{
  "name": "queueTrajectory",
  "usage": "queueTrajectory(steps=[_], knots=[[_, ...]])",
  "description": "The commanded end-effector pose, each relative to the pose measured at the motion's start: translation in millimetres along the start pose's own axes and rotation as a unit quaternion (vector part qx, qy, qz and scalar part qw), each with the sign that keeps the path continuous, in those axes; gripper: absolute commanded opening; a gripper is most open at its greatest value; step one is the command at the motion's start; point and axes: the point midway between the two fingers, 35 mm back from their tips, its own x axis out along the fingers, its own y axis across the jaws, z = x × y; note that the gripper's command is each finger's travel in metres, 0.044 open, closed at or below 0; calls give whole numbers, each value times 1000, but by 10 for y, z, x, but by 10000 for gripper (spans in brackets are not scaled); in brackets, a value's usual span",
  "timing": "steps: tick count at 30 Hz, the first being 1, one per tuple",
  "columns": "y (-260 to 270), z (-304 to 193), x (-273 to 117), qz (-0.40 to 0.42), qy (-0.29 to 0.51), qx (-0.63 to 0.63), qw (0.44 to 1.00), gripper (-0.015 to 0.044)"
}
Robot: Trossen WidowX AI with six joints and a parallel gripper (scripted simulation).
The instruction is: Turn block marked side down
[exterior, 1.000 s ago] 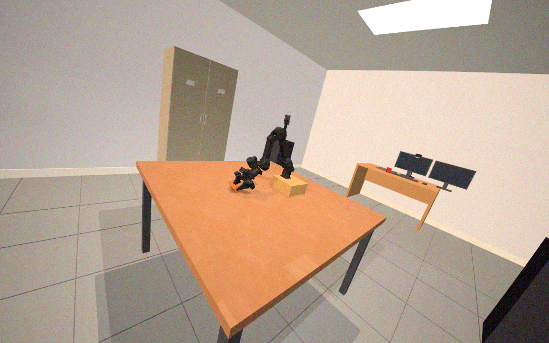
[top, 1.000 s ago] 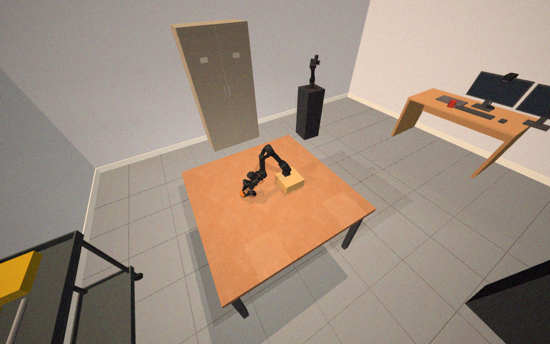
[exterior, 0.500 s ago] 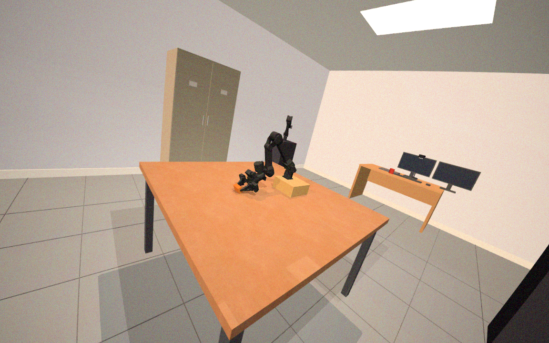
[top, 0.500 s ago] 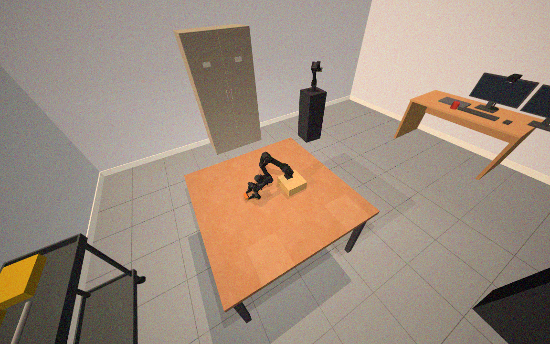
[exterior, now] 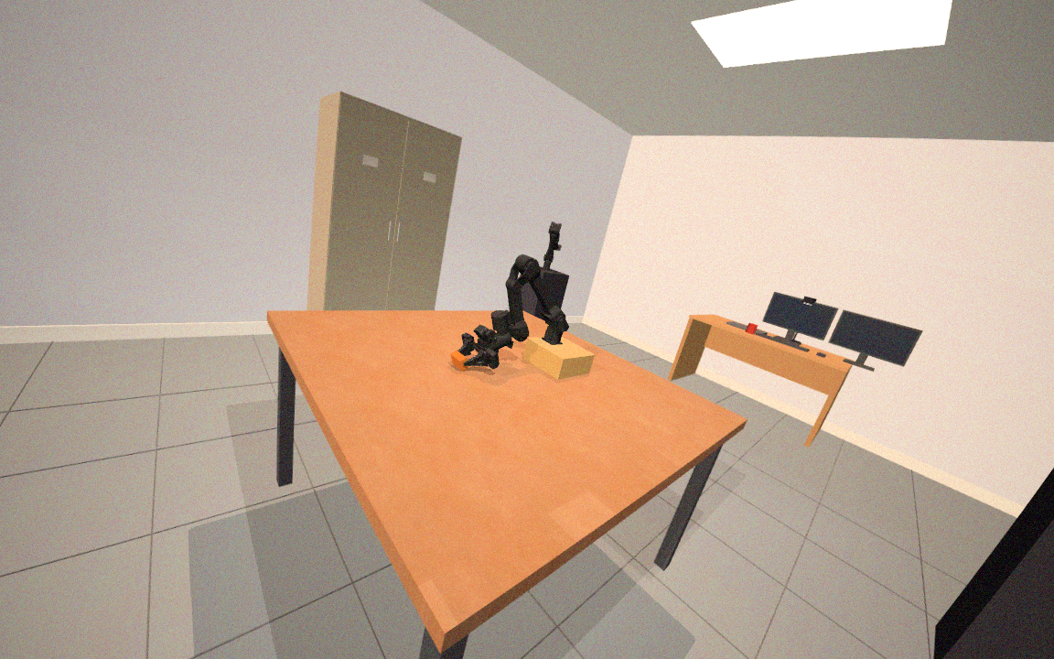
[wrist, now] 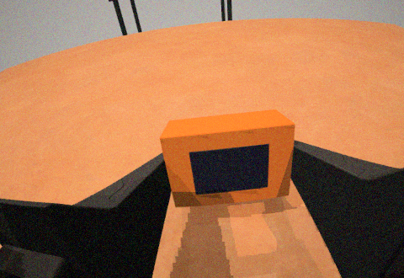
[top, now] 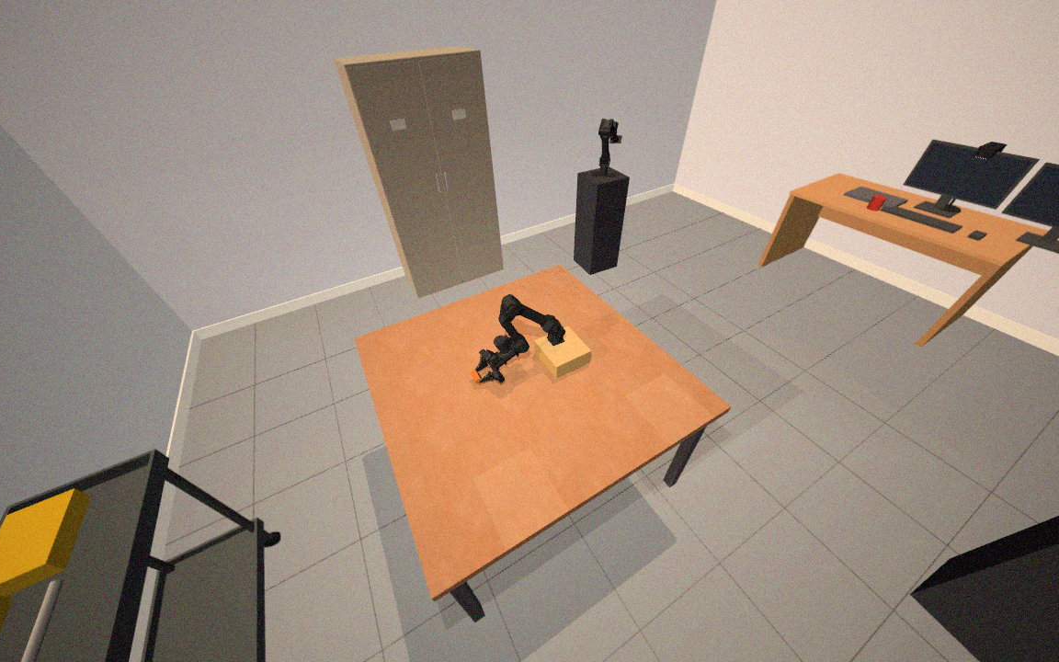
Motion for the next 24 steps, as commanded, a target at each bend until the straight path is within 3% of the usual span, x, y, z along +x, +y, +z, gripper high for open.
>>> queueTrajectory(steps=[1,5,21,24], knots=[[10,2,-12,3,-1,1,1000,0],[10,2,-12,3,-1,1,1000,0],[10,2,-12,3,-1,1,1000,420],[10,2,-12,3,-1,1,1000,440]])
